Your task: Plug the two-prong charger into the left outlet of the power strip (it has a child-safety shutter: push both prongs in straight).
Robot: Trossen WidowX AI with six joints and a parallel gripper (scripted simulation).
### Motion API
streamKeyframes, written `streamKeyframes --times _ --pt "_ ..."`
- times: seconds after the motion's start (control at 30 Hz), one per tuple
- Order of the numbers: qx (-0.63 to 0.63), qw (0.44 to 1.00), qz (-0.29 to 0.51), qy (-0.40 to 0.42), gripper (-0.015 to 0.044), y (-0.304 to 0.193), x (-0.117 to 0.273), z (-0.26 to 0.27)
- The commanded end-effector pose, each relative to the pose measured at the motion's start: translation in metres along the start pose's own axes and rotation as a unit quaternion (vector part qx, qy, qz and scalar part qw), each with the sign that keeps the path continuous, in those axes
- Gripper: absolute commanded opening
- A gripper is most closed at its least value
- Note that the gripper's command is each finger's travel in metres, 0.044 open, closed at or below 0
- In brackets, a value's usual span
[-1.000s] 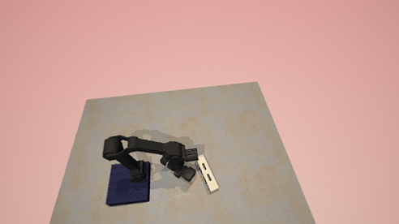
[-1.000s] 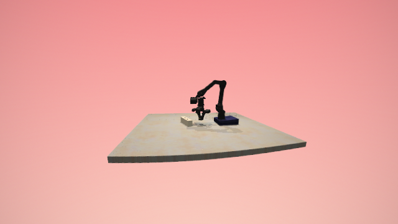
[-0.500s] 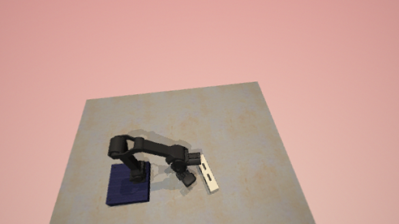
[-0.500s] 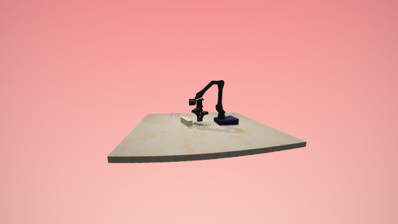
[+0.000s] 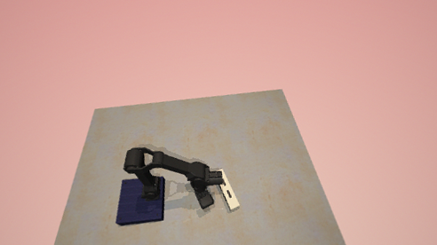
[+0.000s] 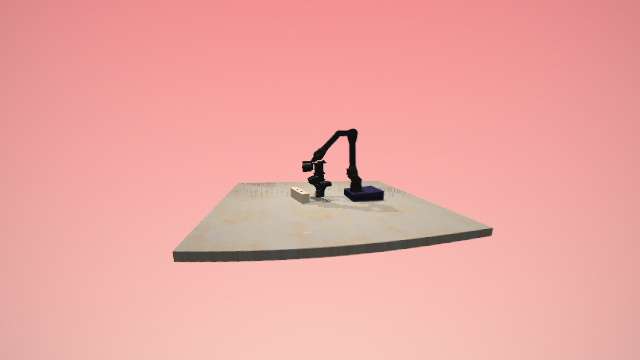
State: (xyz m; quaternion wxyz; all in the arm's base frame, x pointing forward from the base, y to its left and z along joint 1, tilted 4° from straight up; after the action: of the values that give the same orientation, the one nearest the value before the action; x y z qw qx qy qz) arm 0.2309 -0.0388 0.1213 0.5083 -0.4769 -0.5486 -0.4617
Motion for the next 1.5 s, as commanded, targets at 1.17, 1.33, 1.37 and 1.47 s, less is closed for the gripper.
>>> streamKeyframes --times 1.17,1.33,1.37,1.47 --pt "-0.037 0.999 -0.004 0.003 0.0 0.049 0.001 -0.001" --pt "-0.039 0.999 -0.004 0.003 0.0 0.052 0.001 0.0" --pt "-0.039 0.999 -0.004 0.003 0.0 0.052 0.001 0.0" --pt "-0.039 0.999 -0.004 0.003 0.0 0.052 0.001 0.0"
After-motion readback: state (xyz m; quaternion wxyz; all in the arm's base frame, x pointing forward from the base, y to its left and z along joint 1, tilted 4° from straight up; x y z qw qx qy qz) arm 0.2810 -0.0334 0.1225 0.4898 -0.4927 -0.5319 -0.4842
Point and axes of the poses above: the point midway between the two fingers, 35 mm back from their tips, its own x axis back along the fingers, its own z axis across the jaws, y = z × x, the point moved 9 cm from there along x, back along the fingers, and after that the axes turned 9 degrees about -x, right-handed, at the moved point
